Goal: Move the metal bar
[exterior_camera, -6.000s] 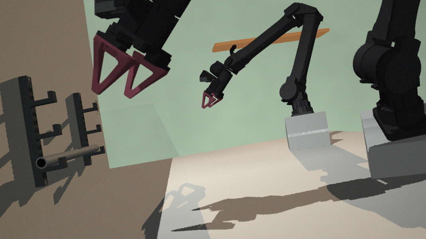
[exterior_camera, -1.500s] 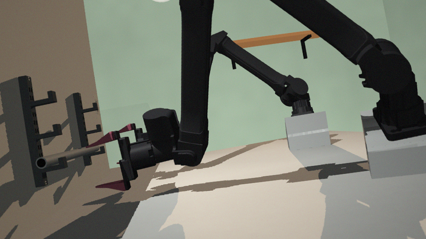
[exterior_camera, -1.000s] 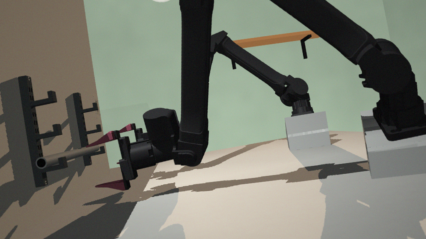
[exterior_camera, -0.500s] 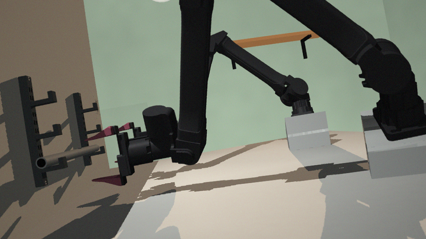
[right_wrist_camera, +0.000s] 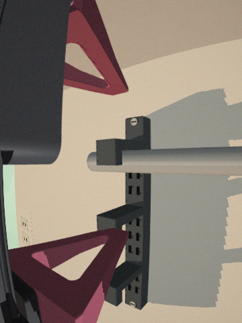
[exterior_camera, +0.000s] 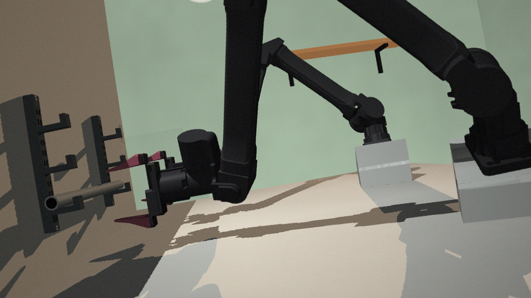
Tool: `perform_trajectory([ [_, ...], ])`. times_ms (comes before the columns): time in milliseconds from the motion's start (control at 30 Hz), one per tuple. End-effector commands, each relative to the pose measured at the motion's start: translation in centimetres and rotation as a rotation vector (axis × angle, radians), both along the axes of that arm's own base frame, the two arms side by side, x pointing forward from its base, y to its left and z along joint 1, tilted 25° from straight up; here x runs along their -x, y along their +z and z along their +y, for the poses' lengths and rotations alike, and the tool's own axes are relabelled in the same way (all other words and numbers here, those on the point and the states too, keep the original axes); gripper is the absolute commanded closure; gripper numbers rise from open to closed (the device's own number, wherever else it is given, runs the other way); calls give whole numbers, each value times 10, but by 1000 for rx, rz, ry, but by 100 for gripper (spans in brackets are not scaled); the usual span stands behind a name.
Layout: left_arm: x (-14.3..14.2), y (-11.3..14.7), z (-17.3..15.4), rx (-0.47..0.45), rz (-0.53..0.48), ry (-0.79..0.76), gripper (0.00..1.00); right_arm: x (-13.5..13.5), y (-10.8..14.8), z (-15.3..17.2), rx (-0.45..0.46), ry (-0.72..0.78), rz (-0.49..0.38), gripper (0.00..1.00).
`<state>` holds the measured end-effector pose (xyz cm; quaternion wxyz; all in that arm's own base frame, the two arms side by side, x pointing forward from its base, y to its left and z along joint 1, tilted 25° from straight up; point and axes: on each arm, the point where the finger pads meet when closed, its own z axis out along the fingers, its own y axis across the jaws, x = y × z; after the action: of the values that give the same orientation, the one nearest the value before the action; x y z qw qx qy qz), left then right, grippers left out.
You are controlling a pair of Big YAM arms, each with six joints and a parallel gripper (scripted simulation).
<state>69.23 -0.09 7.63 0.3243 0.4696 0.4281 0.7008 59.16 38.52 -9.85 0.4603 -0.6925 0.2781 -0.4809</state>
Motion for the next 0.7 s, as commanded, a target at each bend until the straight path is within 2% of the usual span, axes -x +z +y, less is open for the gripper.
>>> perform_trajectory([
  [0,-10,30,-23,6,-68,-29,0,0,2,20,-5,26,-13,0],
  [667,-11,37,-25,7,-75,-28,0,1,1,22,-5,28,-12,0],
])
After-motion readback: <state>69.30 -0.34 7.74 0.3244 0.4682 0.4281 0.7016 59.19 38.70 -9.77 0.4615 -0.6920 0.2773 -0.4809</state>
